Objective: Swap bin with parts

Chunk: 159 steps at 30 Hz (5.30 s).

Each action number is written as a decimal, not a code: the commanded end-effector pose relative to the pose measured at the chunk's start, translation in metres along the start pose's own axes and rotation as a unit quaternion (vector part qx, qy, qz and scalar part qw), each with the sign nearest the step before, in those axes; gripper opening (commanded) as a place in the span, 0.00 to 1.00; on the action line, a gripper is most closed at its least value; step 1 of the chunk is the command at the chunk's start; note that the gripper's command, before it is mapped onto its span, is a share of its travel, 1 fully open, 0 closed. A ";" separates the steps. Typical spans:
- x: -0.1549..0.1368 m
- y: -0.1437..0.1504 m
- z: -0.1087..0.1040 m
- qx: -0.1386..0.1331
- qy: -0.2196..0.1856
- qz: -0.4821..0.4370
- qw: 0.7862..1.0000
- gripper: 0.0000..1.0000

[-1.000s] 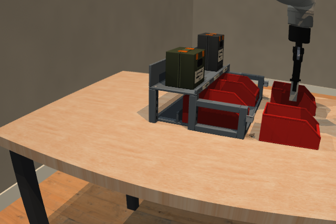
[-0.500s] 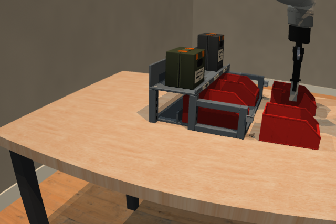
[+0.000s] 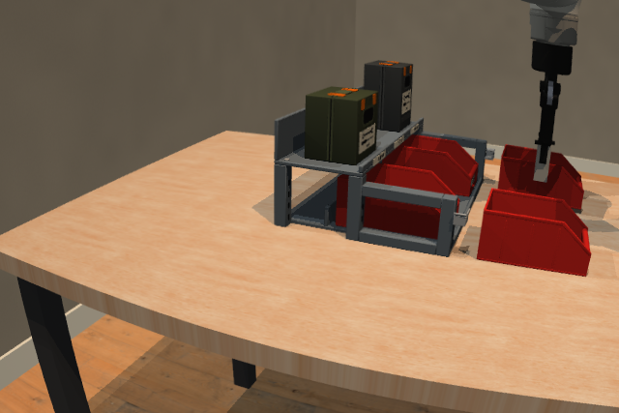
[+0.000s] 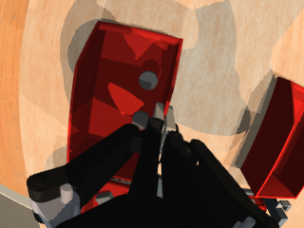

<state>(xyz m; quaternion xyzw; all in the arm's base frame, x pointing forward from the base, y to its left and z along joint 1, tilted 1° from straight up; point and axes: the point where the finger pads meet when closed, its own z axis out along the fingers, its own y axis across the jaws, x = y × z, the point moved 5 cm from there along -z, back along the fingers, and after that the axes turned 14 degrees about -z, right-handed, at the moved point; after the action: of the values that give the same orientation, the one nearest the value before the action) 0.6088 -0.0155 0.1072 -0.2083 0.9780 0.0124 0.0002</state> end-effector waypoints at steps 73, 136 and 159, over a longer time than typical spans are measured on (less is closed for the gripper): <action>-0.058 0.118 -0.016 0.000 0.000 0.000 1.000 0.10; -0.076 0.114 -0.021 -0.018 0.073 0.000 0.997 0.10; -0.087 0.111 -0.020 -0.018 0.073 0.000 0.997 0.10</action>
<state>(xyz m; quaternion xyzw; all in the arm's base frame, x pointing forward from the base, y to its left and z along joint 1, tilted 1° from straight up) 0.6419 0.1204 0.1307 -0.2085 0.9750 0.0144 -0.0748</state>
